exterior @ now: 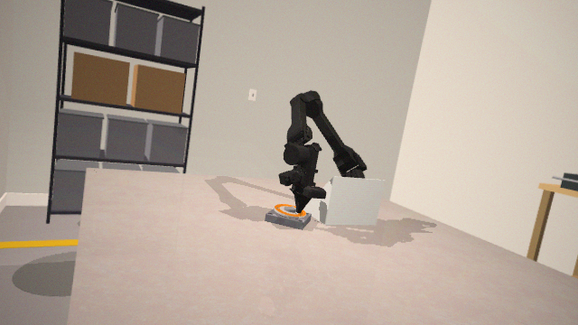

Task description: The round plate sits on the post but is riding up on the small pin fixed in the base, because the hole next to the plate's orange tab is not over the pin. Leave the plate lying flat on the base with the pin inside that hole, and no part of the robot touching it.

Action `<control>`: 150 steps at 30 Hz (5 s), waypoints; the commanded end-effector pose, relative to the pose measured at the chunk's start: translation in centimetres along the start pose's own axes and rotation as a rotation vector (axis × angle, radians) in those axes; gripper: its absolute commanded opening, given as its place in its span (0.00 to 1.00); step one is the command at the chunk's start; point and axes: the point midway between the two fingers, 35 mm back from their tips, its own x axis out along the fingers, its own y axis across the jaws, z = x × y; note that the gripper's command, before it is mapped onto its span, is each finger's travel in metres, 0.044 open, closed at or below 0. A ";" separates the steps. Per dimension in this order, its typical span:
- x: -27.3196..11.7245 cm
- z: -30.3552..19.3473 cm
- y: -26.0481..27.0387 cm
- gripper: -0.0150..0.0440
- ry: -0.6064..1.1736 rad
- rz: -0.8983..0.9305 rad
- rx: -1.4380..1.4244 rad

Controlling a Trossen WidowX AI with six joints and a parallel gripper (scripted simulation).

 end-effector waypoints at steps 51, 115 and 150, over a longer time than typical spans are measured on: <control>0.2 -3.4 -1.4 0.25 0.017 0.000 -0.006; -0.4 -4.5 -7.0 0.25 0.018 -0.004 -0.008; -3.8 -4.0 -8.0 0.25 0.016 -0.006 -0.015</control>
